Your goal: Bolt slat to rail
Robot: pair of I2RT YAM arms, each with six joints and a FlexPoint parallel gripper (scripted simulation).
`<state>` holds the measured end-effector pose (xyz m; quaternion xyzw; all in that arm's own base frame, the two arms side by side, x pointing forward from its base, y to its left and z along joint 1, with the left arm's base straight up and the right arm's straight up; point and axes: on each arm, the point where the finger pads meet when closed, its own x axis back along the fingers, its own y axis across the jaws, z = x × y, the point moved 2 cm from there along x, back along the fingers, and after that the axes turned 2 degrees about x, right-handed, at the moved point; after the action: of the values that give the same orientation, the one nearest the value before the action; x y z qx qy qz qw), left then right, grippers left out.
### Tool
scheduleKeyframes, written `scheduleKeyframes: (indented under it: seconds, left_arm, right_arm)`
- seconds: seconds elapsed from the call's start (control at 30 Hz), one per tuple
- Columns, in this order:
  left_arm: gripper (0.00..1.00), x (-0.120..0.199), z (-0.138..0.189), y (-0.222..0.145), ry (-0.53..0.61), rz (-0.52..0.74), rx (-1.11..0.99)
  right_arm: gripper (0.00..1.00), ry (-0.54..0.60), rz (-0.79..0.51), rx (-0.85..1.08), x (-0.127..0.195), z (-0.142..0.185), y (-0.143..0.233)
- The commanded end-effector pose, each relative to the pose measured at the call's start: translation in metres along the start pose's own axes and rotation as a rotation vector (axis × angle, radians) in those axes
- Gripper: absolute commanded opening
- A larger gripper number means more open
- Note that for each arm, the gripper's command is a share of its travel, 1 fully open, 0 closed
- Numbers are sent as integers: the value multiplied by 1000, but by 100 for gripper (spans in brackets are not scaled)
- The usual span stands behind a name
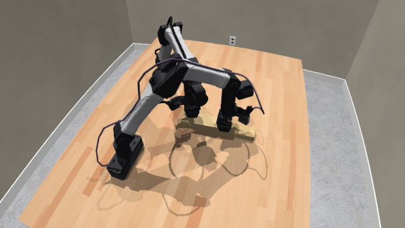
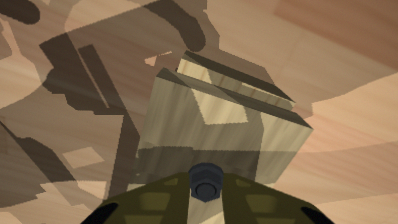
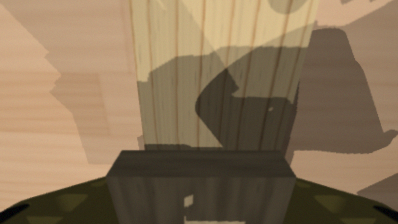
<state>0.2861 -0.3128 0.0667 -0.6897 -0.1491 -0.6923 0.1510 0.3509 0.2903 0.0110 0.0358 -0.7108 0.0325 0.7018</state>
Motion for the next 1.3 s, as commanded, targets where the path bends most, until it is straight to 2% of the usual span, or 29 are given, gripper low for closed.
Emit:
scheduleKeyframes:
  seconds: [0.0, 0.07, 0.13, 0.77, 1.0, 1.27]
  left_arm:
    - [14, 12, -3, -2, 1, -22, -12]
    - [14, 12, -3, -2, 2, -22, -11]
    - [36, 5, 0, 2, 3, -13, -3]
    - [36, 5, 0, 2, 3, -13, 15]
    - [36, 9, 0, 2, -1, -18, 535]
    - [36, 13, 0, 2, -9, -21, 1005]
  right_arm:
    - [67, -13, -9, -1, 5, -3, 1]
    - [67, -13, -9, -1, 5, -3, 1]
    - [67, -13, -9, -1, 5, -3, 1]
    - [67, -13, -9, -1, 5, -3, 1]
    - [67, -13, -9, -1, 5, -3, 1]
    - [67, -13, -9, -1, 5, -3, 1]
